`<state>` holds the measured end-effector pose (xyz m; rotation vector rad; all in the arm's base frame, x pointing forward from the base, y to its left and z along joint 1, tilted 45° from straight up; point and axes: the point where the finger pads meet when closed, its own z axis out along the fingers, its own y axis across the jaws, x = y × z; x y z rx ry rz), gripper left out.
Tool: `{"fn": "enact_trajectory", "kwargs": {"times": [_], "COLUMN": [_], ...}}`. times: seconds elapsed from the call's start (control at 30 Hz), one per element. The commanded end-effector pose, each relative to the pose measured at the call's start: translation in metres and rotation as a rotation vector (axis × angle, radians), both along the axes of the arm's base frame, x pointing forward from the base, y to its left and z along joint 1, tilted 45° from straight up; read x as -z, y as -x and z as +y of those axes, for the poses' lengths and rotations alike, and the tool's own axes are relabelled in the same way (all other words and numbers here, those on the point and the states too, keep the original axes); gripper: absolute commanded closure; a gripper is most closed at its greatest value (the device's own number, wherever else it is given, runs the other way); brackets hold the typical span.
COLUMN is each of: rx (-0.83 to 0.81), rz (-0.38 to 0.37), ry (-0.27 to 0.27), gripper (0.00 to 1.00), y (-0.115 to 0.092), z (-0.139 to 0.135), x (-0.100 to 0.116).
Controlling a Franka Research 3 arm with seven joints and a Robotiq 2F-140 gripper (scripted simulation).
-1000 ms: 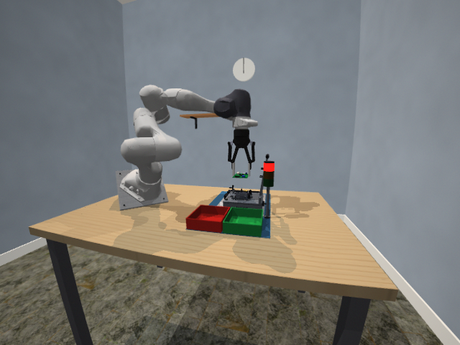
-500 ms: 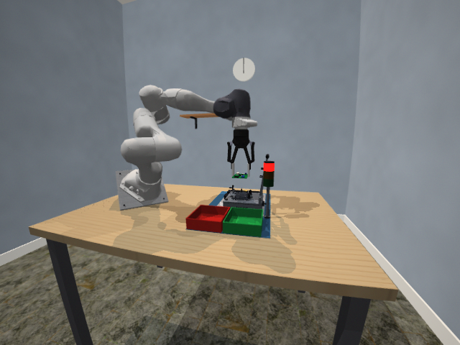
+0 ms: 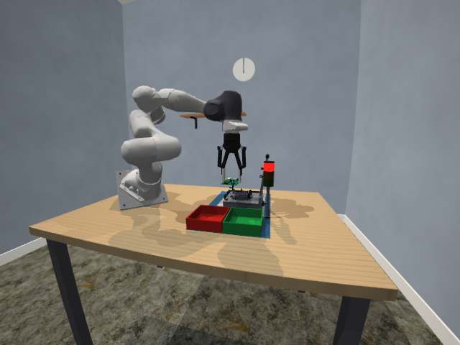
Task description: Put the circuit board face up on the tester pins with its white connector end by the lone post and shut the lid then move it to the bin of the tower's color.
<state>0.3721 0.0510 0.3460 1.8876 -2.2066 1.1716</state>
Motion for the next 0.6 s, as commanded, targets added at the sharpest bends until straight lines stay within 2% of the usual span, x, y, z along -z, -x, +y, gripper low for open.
{"fn": "enact_trajectory", "kwargs": {"times": [0.0,0.4,0.5,0.57], "rx": [-0.035,-0.035,-0.035,-0.035], "rz": [0.014,0.014,0.014,0.014], "ry": [0.031,0.031,0.031,0.031], "gripper": [0.54,0.54,0.54,0.54], "y": [0.003,0.046,0.054,0.054], "z": [-0.01,-0.091,-0.107,-0.107], "x": [-0.004,-0.005,-0.005,-0.005]}}
